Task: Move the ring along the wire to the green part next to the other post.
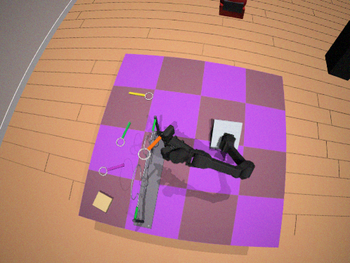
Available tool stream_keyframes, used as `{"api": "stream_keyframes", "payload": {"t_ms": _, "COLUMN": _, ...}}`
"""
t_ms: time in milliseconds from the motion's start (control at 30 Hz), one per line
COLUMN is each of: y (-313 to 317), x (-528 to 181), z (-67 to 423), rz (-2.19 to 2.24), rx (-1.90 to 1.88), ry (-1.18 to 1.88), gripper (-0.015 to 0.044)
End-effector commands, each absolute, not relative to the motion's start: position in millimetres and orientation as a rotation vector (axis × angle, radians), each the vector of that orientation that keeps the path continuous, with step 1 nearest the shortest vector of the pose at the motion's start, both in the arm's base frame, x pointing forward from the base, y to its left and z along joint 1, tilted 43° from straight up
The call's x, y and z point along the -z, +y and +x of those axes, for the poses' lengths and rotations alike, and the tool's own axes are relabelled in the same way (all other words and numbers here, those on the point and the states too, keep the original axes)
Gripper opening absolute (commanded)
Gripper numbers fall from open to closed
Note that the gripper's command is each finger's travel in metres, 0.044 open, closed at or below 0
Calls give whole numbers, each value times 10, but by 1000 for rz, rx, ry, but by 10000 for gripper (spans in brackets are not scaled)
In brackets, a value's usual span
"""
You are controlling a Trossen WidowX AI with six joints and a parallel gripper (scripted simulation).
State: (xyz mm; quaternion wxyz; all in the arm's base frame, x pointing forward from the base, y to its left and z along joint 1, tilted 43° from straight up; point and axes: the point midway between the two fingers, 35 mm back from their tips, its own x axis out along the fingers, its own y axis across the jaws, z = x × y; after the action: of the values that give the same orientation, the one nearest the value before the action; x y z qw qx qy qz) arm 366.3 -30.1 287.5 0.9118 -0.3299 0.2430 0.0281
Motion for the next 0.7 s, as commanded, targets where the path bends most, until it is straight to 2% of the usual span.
{"api": "stream_keyframes", "payload": {"t_ms": 0, "y": -257, "x": -2845, "z": 3659, "rz": -582, "rx": -84, "ry": 507, "gripper": -150}}
{"api": "stream_keyframes", "payload": {"t_ms": 667, "y": -16, "x": -2738, "z": 3630, "rz": -161, "rx": -199, "ry": 522, "gripper": -150}}
